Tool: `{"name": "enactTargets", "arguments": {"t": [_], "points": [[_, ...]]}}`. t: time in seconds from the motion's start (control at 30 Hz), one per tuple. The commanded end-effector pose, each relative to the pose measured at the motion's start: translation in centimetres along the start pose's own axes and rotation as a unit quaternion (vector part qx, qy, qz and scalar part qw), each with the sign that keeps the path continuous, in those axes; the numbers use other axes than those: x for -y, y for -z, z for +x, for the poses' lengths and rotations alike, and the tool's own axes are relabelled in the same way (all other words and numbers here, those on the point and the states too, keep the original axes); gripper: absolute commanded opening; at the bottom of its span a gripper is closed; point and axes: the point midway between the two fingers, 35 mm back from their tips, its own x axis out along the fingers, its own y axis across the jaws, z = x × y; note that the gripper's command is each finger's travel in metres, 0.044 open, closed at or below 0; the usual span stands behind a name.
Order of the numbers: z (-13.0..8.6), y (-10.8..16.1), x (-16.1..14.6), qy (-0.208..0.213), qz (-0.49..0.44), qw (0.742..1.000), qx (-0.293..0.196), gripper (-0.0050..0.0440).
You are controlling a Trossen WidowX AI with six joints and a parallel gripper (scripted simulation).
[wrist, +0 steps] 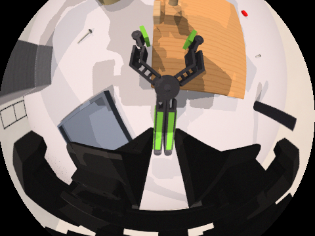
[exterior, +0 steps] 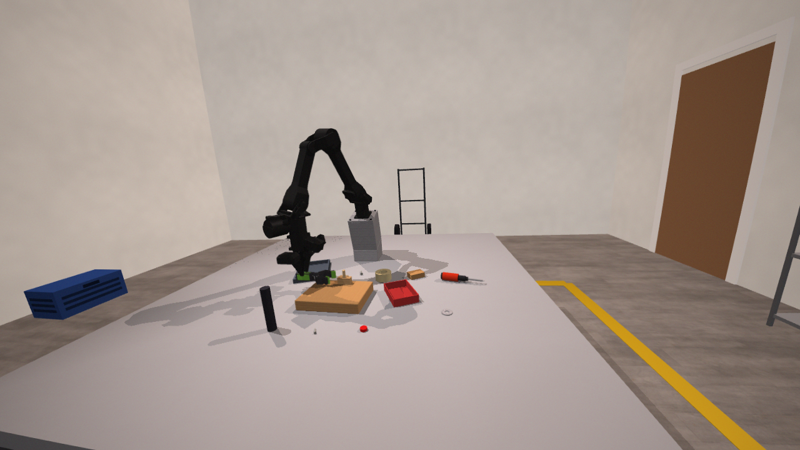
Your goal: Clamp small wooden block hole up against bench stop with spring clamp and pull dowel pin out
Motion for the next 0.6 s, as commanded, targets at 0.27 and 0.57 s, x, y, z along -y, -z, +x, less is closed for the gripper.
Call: {"name": "enactTargets", "arguments": {"t": [0.27,0.57], "points": [[0.1,-1.0,-0.1,0.0,0.001,1.0,0.004,0.0],[0.1,-1.7,-0.1,0.0,0.001,1.0,0.005,0.0]]}}
